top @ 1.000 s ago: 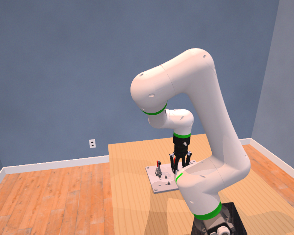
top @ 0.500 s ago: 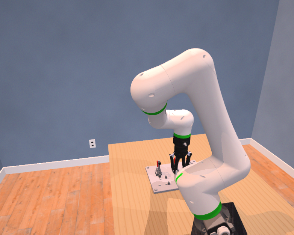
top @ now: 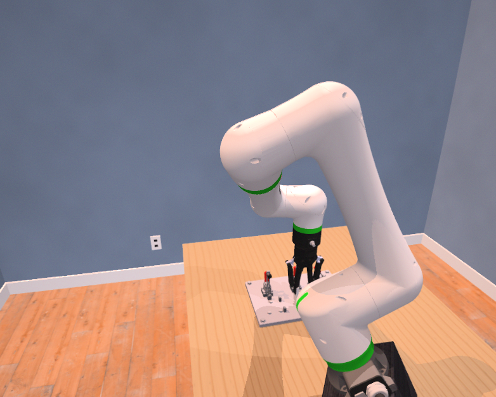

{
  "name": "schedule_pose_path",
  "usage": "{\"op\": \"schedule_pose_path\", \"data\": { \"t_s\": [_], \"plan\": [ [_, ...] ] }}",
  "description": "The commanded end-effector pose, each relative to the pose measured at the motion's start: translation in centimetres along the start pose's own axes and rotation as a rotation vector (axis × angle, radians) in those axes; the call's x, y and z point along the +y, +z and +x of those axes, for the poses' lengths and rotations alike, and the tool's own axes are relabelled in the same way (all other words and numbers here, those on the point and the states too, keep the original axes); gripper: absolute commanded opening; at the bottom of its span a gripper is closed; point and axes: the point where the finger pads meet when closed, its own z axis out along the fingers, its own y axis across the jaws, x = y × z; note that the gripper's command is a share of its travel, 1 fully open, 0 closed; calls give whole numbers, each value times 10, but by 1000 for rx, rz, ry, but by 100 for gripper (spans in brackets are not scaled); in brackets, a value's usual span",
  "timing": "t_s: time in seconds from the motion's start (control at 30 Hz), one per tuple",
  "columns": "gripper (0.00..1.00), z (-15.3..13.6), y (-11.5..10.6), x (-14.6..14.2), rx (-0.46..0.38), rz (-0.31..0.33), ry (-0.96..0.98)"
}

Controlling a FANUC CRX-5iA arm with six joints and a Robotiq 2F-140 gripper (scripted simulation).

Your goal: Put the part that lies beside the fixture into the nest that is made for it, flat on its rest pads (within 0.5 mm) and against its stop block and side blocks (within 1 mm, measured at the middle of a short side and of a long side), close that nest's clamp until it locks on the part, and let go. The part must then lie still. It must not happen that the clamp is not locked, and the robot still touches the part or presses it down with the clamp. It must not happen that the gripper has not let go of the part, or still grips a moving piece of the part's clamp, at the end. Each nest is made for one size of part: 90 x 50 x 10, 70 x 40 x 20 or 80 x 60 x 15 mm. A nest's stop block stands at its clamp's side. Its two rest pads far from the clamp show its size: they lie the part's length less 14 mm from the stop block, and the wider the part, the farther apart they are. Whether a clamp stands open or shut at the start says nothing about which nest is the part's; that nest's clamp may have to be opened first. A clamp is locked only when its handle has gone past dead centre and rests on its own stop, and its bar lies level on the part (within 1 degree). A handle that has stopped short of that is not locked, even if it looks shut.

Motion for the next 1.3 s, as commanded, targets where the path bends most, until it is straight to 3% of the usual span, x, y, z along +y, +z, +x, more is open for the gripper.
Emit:
{"op": "schedule_pose_path", "data": {
  "t_s": [0.0, 0.77, 0.8, 1.27],
  "plan": [
    [0, 0, 0, 0, 0, 0, 0],
    [0, 2, 0, 2, 0, 0, 0],
    [58, 2, 0, 2, 0, 0, 0],
    [58, 2, 0, 2, 0, 0, 0]
  ]
}}
